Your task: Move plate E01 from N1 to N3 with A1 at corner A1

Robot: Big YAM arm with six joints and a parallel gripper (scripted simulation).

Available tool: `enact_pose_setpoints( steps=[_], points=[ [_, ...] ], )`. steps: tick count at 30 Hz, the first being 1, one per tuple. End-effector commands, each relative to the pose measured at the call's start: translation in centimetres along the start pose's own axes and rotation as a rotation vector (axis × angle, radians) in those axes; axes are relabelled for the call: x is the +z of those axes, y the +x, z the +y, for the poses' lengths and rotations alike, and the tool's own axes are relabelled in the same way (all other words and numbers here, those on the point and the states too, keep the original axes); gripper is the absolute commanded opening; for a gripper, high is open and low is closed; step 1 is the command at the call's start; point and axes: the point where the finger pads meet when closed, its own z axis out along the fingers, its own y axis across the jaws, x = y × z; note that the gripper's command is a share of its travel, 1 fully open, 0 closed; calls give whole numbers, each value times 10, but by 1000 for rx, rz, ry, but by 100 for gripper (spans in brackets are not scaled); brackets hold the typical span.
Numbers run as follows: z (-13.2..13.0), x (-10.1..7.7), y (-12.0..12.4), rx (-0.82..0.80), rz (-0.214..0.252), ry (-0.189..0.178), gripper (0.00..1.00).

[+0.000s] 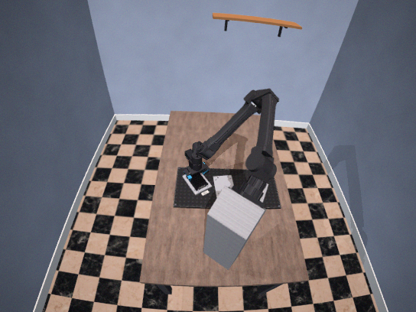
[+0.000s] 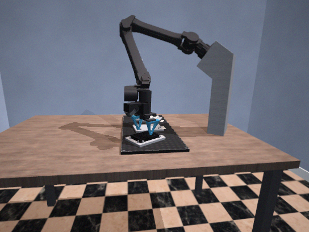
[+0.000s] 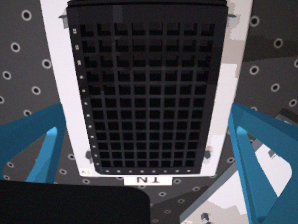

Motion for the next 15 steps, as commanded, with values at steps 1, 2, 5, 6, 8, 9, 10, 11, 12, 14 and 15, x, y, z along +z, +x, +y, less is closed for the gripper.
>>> enact_pose_setpoints(
  steps=[1, 2, 5, 6, 8, 9, 10, 11, 12, 14, 15],
  points=[
    [-2, 15, 8, -3, 14, 3, 100],
    [-2, 16, 8, -3, 14, 3, 100],
    [-2, 21, 8, -3, 14, 3, 100],
    [-2, 23, 8, -3, 14, 3, 100],
    [-2, 25, 8, -3, 14, 3, 100],
    [-2, 25, 8, -3, 14, 3, 100],
    [-1, 26, 10, -9, 22, -1, 100],
    [-2, 28, 9, -4, 16, 2, 100],
    [-2, 30, 8, -3, 14, 3, 100],
    [-2, 32, 9, -4, 16, 3, 100],
    [-1, 32, 11, -9, 22, 0, 100]
  ],
)
